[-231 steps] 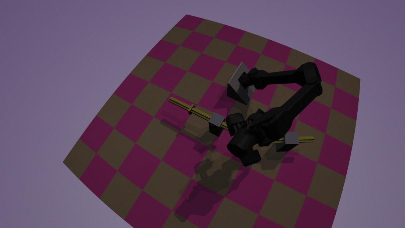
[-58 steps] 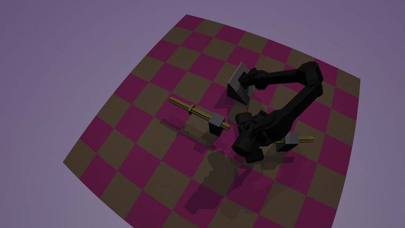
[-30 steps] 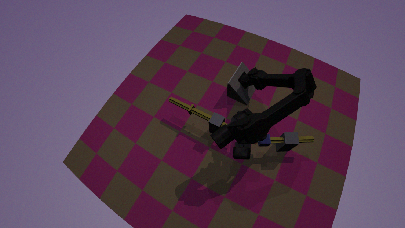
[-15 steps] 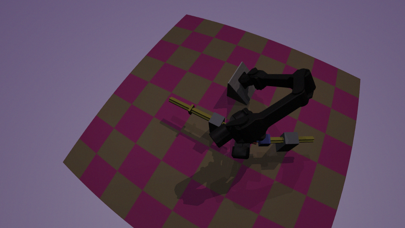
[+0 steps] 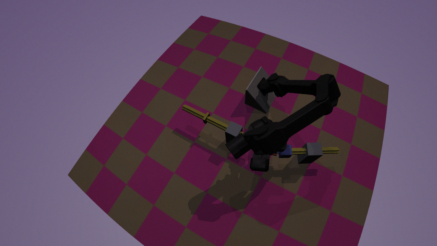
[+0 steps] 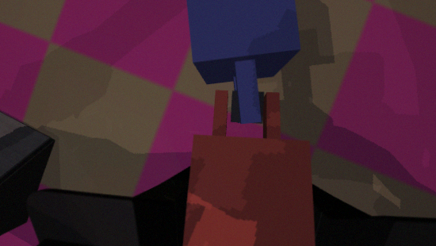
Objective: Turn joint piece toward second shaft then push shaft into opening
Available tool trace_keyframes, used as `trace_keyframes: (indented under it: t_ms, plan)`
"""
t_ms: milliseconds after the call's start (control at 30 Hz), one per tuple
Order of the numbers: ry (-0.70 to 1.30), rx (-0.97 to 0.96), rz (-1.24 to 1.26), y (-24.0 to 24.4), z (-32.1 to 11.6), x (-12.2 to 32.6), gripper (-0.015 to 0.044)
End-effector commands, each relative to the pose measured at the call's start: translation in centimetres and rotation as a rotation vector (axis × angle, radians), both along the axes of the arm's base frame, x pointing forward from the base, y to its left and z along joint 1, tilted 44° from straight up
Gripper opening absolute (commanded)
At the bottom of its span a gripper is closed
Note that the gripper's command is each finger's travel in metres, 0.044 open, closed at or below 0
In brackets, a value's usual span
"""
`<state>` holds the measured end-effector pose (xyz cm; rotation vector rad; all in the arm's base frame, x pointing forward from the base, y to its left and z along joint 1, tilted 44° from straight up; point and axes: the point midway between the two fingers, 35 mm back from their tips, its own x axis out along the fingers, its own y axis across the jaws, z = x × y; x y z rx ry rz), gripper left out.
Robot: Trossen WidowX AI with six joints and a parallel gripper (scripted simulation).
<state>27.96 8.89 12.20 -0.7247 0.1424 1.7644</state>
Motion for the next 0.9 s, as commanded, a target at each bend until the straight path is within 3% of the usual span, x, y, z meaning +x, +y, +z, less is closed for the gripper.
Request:
trace_keyframes:
  t_ms: [0,133,300,400,767,867]
  plan:
    - [0.0,0.0,0.0,0.0,0.0,0.0,0.0]
    - [0.0,0.0,0.0,0.0,0.0,0.0,0.0]
    - [0.0,0.0,0.0,0.0,0.0,0.0,0.0131]
    - [0.0,0.0,0.0,0.0,0.0,0.0,0.0147]
    - [0.0,0.0,0.0,0.0,0.0,0.0,0.0436]
    - [0.0,0.0,0.0,0.0,0.0,0.0,0.044]
